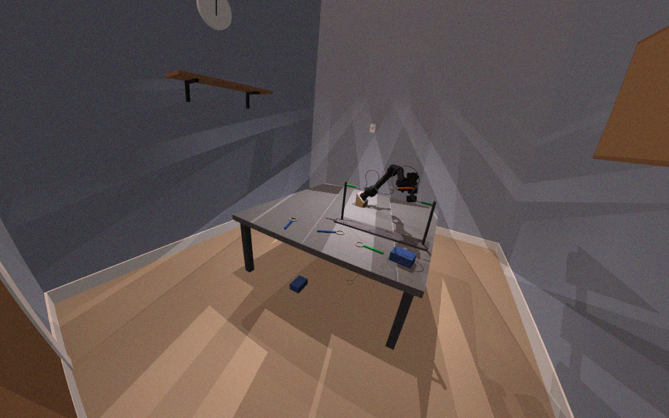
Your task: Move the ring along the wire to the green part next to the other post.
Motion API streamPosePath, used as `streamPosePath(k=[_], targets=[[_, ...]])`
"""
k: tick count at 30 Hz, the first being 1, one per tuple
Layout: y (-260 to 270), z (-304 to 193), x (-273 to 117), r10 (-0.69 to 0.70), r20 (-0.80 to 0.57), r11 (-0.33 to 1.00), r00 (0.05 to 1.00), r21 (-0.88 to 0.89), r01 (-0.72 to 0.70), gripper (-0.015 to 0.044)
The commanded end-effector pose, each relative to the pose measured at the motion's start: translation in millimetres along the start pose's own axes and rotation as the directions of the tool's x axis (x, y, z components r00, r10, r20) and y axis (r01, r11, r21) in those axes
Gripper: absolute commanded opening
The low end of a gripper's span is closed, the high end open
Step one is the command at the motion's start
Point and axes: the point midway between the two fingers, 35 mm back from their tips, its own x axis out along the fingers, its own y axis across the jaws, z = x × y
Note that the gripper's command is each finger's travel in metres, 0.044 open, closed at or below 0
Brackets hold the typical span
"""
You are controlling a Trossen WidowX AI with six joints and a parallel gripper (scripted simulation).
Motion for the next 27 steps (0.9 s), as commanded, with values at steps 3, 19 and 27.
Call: streamPosePath(k=[3, 19, 27], targets=[[-21, 1, -5, -0.069, -0.02, 0.99, 0.997, -0.126, 0.066, -0.015], [-77, 19, -22, -0.268, -0.005, 0.859, 0.963, -0.454, 0.236, -0.015], [-101, 36, -34, -0.36, 0.028, 0.741, 0.933, -0.599, 0.304, -0.015]])
